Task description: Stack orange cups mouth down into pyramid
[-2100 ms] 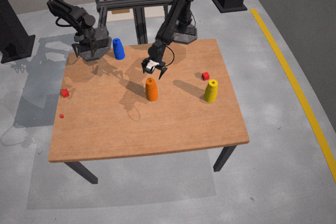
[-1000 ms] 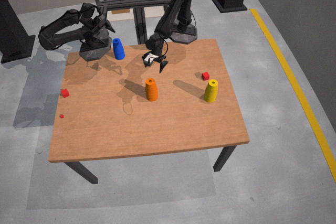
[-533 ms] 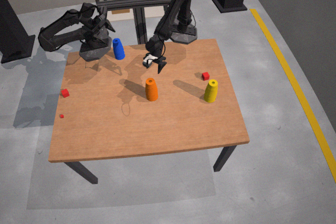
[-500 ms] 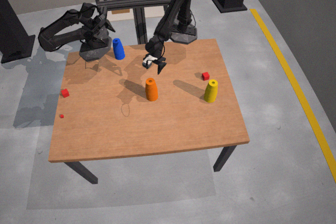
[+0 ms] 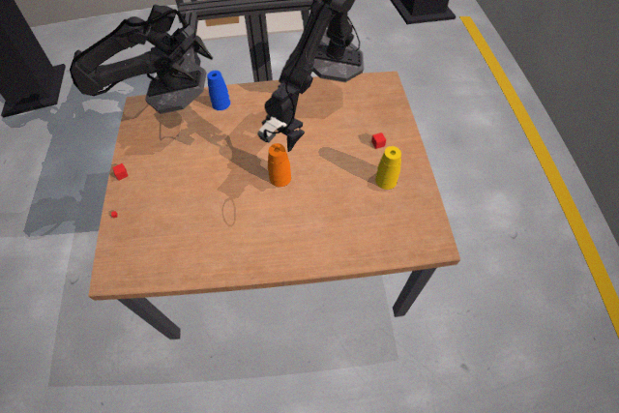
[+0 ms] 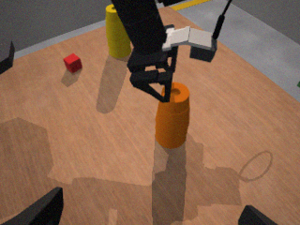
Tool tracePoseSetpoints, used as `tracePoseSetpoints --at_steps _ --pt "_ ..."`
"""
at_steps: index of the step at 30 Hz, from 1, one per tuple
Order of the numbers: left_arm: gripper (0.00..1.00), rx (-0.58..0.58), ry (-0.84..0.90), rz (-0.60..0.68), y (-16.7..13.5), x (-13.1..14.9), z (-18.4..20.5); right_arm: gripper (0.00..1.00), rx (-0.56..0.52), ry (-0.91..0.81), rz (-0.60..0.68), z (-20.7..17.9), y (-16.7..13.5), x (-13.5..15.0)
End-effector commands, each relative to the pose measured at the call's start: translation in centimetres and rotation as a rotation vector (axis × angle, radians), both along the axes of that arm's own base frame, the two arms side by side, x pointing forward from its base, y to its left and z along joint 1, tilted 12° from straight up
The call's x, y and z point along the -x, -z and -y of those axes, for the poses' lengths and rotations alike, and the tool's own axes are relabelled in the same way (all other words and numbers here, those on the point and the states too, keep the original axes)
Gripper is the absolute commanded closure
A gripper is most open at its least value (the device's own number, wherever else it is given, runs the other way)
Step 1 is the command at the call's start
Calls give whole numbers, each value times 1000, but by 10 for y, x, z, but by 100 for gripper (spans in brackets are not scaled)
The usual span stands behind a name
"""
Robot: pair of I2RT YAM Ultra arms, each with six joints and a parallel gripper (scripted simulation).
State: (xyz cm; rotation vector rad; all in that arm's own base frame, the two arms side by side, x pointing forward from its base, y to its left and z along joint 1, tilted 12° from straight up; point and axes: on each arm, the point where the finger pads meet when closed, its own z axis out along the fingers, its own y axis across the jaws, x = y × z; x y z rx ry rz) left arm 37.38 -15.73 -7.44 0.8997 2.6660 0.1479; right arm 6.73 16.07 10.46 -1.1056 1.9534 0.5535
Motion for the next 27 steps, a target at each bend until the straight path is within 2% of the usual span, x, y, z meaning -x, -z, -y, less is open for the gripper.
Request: tracePoseSetpoints --at_steps 1,27 --pt "18 13 28 -4 -3 -5 13 0 -10 1 4 0 -1 0" --pt "18 21 25 20 28 -25 13 0 -10 1 4 0 -1 0"
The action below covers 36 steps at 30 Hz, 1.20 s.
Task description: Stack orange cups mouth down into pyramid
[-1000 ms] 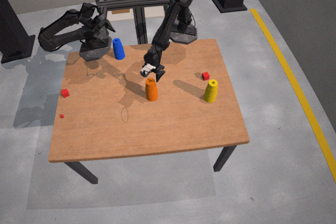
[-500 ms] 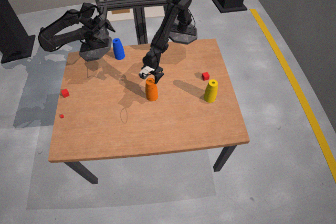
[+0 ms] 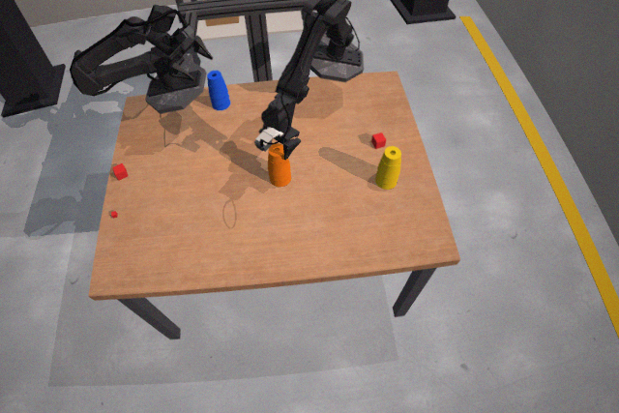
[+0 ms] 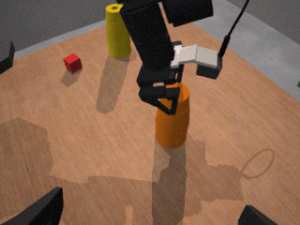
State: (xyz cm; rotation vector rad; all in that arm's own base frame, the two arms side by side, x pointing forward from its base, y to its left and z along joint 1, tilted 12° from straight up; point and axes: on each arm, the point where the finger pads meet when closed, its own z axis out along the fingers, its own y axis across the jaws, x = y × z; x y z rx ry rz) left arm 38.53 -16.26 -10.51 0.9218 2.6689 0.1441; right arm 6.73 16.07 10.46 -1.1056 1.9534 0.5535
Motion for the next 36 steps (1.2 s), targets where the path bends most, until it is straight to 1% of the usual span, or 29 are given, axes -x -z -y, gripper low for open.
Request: tracePoseSetpoints --at_steps 1,12,13,15,16,18,19,23,24,26,35,36 --pt "18 24 11 29 -1 -14 7 0 -10 1 4 0 -1 0" --pt "18 23 14 26 -2 -13 8 0 -10 1 4 0 -1 0" --pt "22 23 14 26 -2 -13 8 0 -10 1 4 0 -1 0" --pt "22 13 6 19 0 -9 5 0 -10 1 4 0 -1 0" --pt "26 13 6 19 0 -9 5 0 -10 1 4 0 -1 0" --pt "26 20 6 34 -3 -12 6 0 -10 1 4 0 -1 0" --pt "31 18 6 31 -3 -11 6 0 -10 1 4 0 -1 0" --pt "31 17 6 28 -3 -10 6 0 -10 1 4 0 -1 0" --pt "35 35 9 46 -8 -15 10 0 -10 1 4 0 -1 0" --pt "35 33 8 41 -7 -14 9 0 -10 1 4 0 -1 0" --pt "48 25 8 26 -2 -5 5 0 -10 1 4 0 -1 0" --pt "59 25 8 26 -2 -5 5 0 -10 1 4 0 -1 0"
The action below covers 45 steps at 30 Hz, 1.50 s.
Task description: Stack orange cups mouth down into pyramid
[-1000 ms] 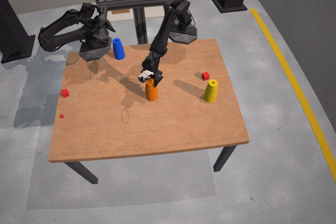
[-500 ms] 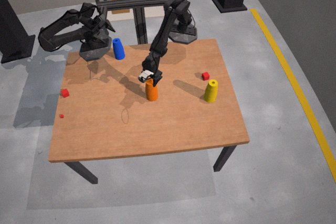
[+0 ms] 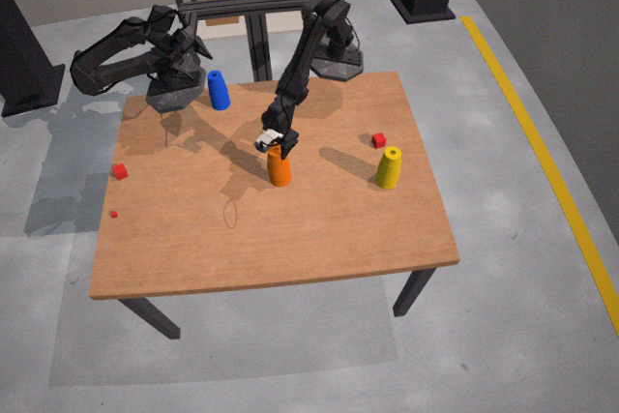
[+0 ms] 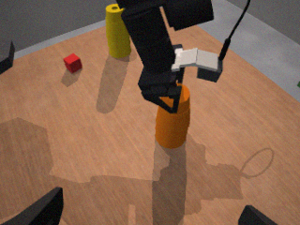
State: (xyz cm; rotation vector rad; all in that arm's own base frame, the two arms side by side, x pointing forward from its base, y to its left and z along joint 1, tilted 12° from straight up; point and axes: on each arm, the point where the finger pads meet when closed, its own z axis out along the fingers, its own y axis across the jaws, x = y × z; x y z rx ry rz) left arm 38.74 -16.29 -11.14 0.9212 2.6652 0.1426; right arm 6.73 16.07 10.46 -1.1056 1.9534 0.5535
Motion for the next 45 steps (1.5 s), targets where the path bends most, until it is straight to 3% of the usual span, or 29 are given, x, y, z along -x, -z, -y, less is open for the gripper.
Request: tracePoseSetpoints --at_steps 1,2,4,6,45 --pt "70 23 8 22 -8 -2 4 0 -10 1 4 0 -1 0" --pt "82 22 8 20 -8 -2 4 0 -10 1 4 0 -1 0" --pt "82 22 8 20 -8 -2 4 0 -10 1 4 0 -1 0" --pt "100 23 8 22 -9 -2 4 0 -10 1 4 0 -1 0" --pt "100 12 2 26 -105 2 24 0 -10 1 4 0 -1 0"
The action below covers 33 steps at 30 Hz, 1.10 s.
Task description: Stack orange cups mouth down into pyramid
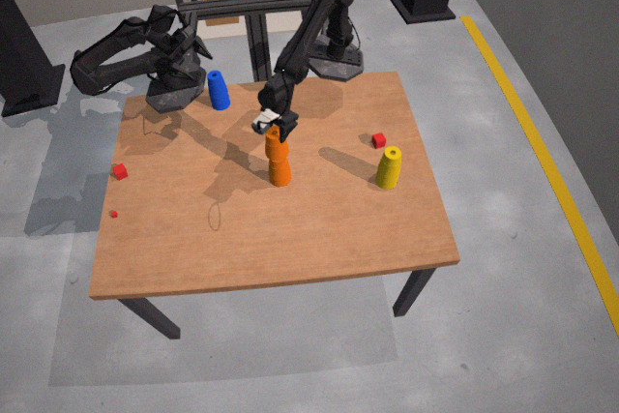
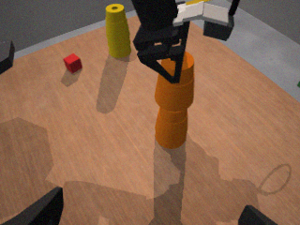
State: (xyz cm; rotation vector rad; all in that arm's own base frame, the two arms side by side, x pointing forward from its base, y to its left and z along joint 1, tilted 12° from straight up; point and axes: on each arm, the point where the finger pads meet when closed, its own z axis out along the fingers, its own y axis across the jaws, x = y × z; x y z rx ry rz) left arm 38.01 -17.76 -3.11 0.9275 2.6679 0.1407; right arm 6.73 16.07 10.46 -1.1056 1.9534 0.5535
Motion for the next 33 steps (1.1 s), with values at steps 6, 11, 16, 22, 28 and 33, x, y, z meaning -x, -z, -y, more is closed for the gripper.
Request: tracePoseSetpoints --at_steps 6,11,16,22,28,33 --pt "100 22 -2 46 -29 -5 10 0 -10 1 4 0 -1 0" --pt "100 30 -3 58 -27 4 5 0 -10 1 4 0 -1 0" --pt "100 24 -4 49 -24 36 -12 0 -10 1 4 0 -1 0" --pt "100 5 -7 24 -21 67 -29 0 -10 1 4 0 -1 0" --pt "100 5 -5 16 -20 76 -33 0 -10 1 4 0 -1 0" --pt "100 20 7 37 -17 69 -30 0 -10 1 4 0 -1 0"
